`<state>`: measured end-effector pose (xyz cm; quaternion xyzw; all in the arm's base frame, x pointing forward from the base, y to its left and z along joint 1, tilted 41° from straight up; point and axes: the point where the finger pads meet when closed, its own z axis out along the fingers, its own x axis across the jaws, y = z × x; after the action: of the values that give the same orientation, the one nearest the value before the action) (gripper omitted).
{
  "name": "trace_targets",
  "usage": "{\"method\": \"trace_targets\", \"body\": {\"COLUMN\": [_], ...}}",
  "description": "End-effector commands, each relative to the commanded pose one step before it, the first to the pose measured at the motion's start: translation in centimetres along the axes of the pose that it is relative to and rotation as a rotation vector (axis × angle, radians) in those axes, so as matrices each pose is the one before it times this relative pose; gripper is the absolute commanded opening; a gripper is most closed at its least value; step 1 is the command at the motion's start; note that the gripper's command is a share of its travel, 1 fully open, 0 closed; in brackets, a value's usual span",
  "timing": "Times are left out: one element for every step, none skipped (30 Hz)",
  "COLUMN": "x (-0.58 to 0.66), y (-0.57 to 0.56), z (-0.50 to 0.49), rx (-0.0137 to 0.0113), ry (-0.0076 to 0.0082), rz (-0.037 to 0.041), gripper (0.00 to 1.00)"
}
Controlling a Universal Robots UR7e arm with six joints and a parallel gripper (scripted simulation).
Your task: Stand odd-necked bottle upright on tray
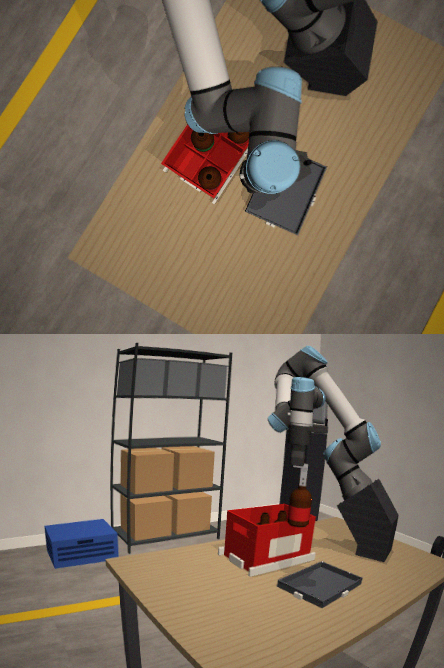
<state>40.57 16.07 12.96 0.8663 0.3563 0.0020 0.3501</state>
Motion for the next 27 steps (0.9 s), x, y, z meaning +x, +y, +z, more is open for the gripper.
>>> {"method": "trace_targets", "body": {"x": [0.542,0.000,0.000,0.113,0.113,0.111,0.110,0.109,0.108,0.106,0.105,0.104,0.103,0.101,0.100,0.099,0.098,0.096,0.000,0.000,0.095,0.094,0.092,0.092,0.090,0.089,0.087], "y": [-0.978,0.000,0.000,-0.227,-0.224,-0.223,-0.219,-0.218,-0.214,-0.213,-0.209,-0.208,-0.204,-0.203,-0.199,-0.198,-0.194,-0.192,0.000,0.000,-0.190,-0.187,-0.185,-0.181,-0.180,-0.177,-0.174], "z": [-0.0409,0.0000,0.0000,0.0000,0.0000,0.0000,0.0000,0.0000,0.0000,0.0000,0.0000,0.0001,-0.0001,0.0000,0.0000,0.0000,0.0000,0.0000,0.0000,0.0000,0.0000,0.0000,0.0001,-0.0001,0.0000,0.0000,0.0000], "rx": [-0.00048,0.00000,0.00000,0.00000,0.00000,0.00000,0.00000,0.00000,0.00000,0.00000,0.00000,-0.00001,0.00001,0.00000,0.00000,0.00000,0.00000,0.00000,0.00000,0.00000,0.00000,0.00000,-0.00001,0.00001,0.00000,0.00000,0.00000], "ry": [0.00083,0.00000,0.00000,0.00000,0.00000,0.00000,0.00000,0.00000,0.00000,0.00000,0.00000,0.00000,0.00000,0.00000,0.00000,0.00000,0.00000,0.00000,0.00000,0.00000,0.00000,0.00000,0.00000,0.00000,0.00000,0.00000,0.00000], "rz": [0.00064,0.00000,0.00000,0.00000,0.00000,0.00000,0.00000,0.00000,0.00000,0.00000,0.00000,0.00000,0.00000,0.00000,0.00000,0.00000,0.00000,0.00000,0.00000,0.00000,0.00000,0.00000,0.00000,0.00000,0.00000,0.00000,0.00000], "gripper": [0.00,0.00,0.00,0.00,0.00,0.00,0.00,0.00,0.00,0.00,0.00,0.00,0.00,0.00,0.00,0.00,0.00,0.00,0.00,0.00,0.00,0.00,0.00,0.00,0.00,0.00,0.00]}}
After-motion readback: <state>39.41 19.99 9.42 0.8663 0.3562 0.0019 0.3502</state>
